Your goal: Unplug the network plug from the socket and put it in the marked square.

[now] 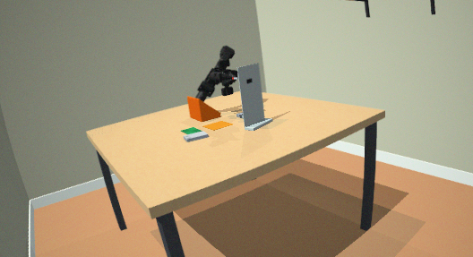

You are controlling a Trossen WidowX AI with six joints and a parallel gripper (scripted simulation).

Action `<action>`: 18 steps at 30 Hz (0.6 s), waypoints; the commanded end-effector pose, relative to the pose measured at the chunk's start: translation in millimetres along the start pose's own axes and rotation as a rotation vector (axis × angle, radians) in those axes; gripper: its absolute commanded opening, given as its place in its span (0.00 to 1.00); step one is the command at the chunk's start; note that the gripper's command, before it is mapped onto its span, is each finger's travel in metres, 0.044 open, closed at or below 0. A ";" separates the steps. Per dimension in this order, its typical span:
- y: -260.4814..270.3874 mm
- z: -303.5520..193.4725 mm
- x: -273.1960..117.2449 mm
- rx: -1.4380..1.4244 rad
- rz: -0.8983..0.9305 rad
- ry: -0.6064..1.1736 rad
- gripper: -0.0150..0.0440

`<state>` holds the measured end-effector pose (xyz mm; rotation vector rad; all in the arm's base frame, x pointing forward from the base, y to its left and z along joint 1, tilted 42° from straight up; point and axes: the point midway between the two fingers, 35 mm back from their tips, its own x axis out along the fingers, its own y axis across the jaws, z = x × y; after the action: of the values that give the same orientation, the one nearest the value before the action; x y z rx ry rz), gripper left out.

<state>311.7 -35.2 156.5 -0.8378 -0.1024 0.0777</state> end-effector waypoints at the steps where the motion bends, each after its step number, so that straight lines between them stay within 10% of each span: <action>1: -11.7 2.3 -1.4 0.003 -0.008 -0.011 0.25; 18: -41.3 2.7 -16.3 -0.005 -0.002 -0.009 0.25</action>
<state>298.9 -59.1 179.8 -0.8364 -0.1010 0.0797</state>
